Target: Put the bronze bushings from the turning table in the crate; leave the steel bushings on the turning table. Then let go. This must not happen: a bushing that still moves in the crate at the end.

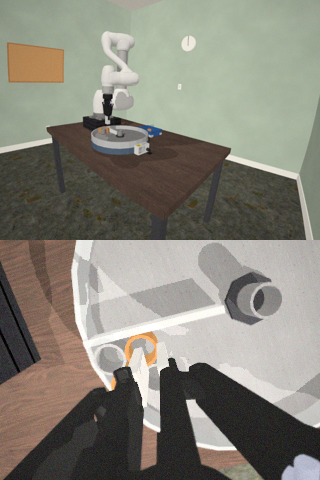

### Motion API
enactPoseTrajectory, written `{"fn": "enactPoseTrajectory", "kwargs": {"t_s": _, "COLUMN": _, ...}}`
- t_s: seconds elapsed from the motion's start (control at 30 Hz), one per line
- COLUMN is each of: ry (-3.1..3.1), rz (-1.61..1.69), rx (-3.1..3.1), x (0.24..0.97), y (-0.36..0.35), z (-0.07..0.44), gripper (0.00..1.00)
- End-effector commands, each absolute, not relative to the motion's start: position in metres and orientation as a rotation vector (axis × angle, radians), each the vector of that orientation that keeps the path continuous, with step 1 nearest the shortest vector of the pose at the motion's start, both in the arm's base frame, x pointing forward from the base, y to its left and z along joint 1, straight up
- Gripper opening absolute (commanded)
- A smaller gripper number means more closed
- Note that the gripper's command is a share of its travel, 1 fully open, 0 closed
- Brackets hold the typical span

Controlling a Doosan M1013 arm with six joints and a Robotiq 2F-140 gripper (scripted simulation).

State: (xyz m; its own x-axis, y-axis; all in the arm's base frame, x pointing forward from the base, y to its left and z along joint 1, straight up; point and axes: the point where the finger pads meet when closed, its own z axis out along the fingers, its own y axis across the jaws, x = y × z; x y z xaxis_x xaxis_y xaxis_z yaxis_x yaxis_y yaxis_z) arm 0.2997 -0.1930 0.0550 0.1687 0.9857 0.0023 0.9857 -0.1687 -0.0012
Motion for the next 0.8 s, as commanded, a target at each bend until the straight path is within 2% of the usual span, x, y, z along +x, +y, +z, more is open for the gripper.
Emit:
{"fn": "enactPoseTrajectory", "kwargs": {"t_s": 0.0, "ry": -2.024, "rz": -0.002, "rx": -2.4, "x": 0.3, "y": -0.193, "z": 0.055, "gripper": 0.1}}
{"fn": "enactPoseTrajectory", "kwargs": {"t_s": 0.77, "ry": -2.024, "rz": -0.002, "rx": -2.4, "x": 0.3, "y": -0.193, "z": 0.041, "gripper": 0.1}}
